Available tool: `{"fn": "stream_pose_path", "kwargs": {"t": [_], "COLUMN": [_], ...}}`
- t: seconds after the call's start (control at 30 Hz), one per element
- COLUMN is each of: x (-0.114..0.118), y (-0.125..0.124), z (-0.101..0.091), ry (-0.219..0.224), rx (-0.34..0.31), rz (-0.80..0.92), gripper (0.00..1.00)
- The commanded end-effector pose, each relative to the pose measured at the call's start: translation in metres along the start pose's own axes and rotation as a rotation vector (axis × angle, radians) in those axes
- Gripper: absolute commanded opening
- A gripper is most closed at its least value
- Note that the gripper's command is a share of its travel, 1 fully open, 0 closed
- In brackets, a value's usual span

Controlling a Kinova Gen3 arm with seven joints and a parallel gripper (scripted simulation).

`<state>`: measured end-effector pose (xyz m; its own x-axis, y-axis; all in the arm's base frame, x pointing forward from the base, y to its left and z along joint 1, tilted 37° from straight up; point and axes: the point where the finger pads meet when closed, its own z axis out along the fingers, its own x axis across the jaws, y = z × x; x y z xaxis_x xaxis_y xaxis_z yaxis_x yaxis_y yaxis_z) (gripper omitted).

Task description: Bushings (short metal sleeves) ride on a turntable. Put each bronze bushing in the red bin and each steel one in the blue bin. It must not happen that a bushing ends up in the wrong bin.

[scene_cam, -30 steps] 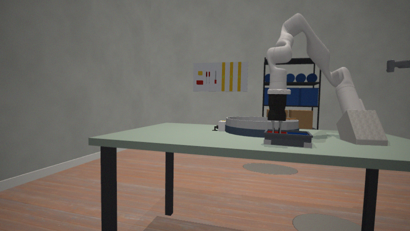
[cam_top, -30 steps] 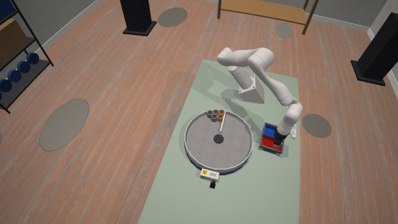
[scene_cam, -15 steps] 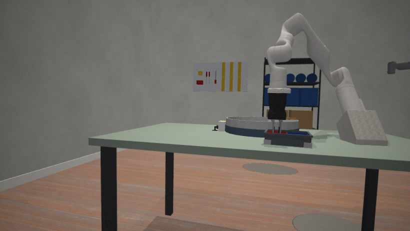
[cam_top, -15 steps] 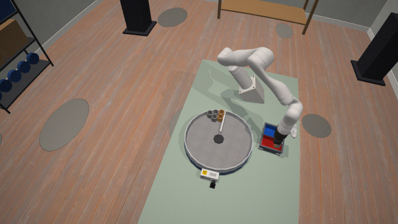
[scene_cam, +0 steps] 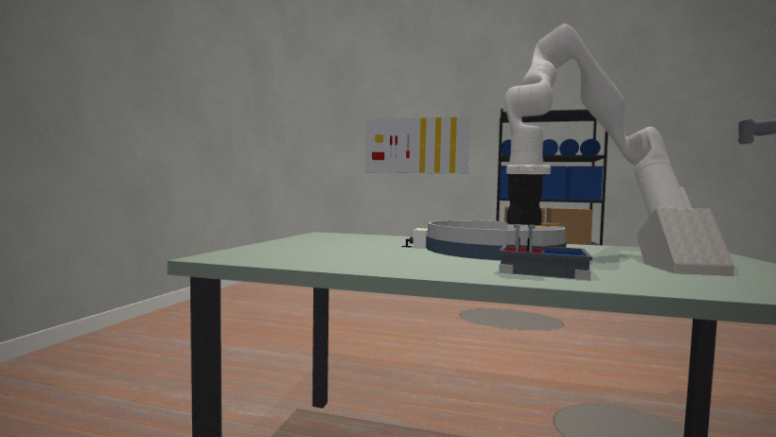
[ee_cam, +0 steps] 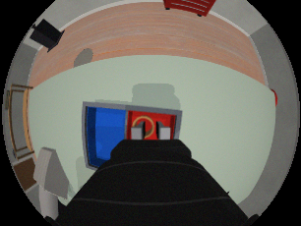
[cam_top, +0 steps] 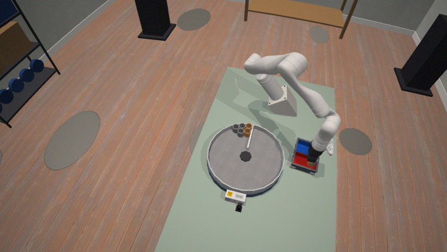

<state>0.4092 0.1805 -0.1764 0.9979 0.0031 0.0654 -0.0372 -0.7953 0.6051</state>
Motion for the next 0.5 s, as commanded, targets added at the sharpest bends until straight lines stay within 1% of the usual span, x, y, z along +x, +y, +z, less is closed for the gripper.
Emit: {"fn": "stream_pose_path", "kwargs": {"t": [0.0,0.47], "x": [0.0008,0.0007], "y": [-0.0008,-0.0008], "z": [-0.0018,-0.0054], "ry": [0.002,0.002], "rx": [0.003,0.003], "rz": [0.0,0.0], "gripper": [0.47,0.47]}}
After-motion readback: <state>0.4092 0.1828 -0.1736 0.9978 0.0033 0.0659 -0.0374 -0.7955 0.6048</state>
